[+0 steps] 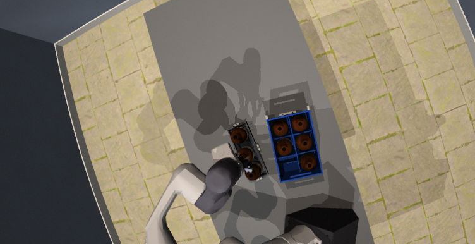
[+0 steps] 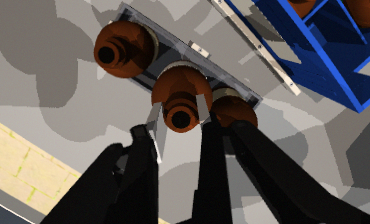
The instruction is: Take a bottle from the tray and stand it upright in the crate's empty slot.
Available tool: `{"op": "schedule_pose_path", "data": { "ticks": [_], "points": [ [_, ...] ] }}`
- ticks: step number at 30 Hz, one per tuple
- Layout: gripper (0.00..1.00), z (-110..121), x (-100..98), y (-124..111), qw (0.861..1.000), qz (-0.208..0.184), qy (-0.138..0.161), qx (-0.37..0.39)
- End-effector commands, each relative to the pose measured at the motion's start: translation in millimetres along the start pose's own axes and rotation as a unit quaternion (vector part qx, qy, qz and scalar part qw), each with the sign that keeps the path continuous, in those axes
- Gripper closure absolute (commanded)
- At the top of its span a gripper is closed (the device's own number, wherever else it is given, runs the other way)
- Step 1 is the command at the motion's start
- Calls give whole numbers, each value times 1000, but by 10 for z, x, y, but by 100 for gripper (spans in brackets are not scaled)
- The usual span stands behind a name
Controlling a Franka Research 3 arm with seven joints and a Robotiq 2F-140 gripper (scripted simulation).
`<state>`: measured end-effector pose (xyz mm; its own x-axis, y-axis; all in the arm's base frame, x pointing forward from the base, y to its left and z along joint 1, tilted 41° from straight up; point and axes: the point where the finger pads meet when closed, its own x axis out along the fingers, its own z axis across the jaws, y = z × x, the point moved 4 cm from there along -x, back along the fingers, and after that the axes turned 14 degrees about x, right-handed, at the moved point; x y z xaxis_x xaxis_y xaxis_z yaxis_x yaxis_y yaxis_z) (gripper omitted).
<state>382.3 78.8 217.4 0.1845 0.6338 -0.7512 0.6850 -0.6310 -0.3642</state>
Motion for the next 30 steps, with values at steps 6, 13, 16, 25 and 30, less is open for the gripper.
{"op": "schedule_pose_path", "data": {
  "ticks": [6, 13, 16, 25, 30],
  "points": [
    [100, -14, -34, 15, 1000, 3, 1, 1],
    [100, -15, -54, 16, 1000, 3, 1, 1],
    [100, -16, -72, 17, 1000, 3, 1, 1],
    [100, -19, -132, 20, 1000, 3, 1, 1],
    [100, -22, -187, 23, 1000, 3, 1, 1]
  ]
}}
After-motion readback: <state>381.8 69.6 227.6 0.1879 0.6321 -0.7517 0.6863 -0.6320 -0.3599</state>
